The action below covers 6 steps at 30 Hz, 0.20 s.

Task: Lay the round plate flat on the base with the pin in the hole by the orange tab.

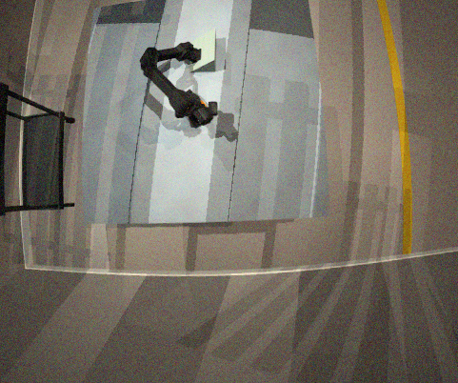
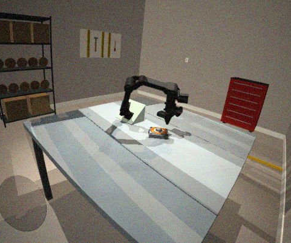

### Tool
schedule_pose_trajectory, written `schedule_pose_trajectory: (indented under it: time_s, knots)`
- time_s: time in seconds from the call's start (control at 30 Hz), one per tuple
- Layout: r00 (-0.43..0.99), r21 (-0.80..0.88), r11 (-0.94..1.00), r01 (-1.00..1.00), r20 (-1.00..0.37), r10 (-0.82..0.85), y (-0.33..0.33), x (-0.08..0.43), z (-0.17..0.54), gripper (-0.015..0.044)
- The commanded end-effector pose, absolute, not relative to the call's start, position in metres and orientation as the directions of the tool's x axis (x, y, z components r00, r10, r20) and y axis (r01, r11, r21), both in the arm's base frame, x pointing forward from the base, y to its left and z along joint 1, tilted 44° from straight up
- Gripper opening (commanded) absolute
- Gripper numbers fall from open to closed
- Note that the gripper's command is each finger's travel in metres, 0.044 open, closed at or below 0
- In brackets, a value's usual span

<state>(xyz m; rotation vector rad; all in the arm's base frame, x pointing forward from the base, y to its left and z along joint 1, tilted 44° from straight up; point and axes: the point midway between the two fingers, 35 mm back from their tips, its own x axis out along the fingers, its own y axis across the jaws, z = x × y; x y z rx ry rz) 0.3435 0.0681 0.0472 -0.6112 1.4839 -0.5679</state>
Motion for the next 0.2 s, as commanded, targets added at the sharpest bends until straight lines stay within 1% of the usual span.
schedule_pose_trajectory:
  time_s: [0.0, 0.17]
  knots:
    - [0.014, -0.686, 0.727, -0.028, -0.728, -0.685, 0.0677, 0.3431, 0.0467, 0.0]
    - [0.014, -0.686, 0.727, -0.028, -0.728, -0.685, 0.0677, 0.3431, 0.0467, 0.0]
